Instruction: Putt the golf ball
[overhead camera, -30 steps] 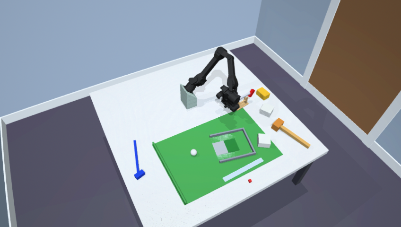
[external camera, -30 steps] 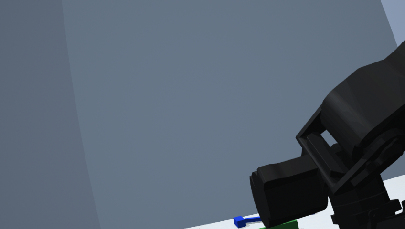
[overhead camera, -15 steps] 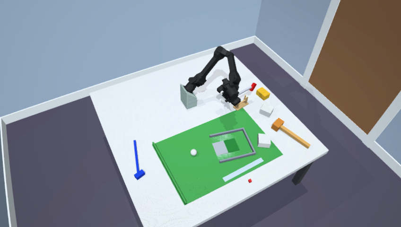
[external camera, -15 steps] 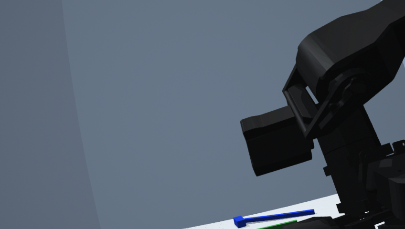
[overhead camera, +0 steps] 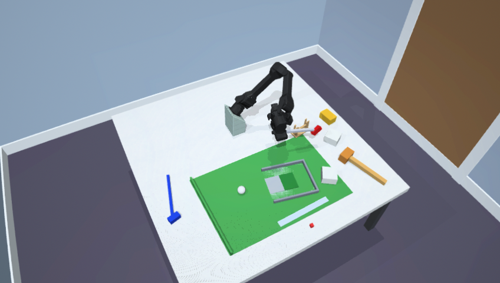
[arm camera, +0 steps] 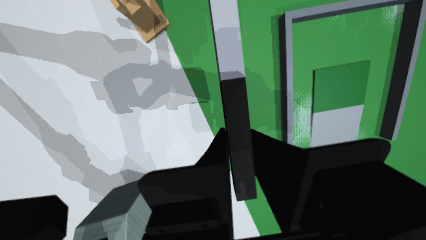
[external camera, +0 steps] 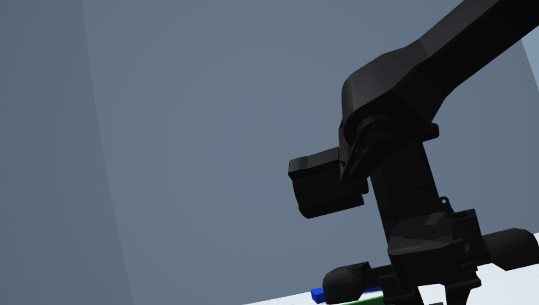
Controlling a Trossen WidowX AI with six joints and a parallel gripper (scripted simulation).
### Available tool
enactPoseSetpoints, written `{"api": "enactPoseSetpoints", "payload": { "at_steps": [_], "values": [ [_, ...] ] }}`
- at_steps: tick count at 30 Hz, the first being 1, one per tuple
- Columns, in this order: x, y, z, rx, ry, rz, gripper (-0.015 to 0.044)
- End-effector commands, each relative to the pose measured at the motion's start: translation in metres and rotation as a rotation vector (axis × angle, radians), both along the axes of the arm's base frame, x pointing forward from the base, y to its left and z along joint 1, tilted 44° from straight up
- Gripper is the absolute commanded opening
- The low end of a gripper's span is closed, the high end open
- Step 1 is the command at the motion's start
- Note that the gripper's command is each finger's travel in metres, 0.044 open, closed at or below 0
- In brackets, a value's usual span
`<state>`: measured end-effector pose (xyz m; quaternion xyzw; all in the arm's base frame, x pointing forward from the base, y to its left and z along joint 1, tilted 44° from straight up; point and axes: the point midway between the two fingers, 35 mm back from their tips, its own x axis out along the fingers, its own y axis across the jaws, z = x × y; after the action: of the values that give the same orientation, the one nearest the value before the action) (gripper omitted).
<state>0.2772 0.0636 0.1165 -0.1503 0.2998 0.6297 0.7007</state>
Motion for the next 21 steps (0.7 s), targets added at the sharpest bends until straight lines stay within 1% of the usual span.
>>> {"api": "enactPoseSetpoints", "payload": {
  "at_steps": [1, 11, 21],
  "values": [
    [0.012, -0.028, -0.017, -0.029, 0.106, -0.121, 0.0],
    [0.022, -0.087, -0.062, -0.076, 0.349, -0.369, 0.0],
    [0.014, -0.149, -0.111, -0.105, 0.567, -0.605, 0.0]
  ]
}}
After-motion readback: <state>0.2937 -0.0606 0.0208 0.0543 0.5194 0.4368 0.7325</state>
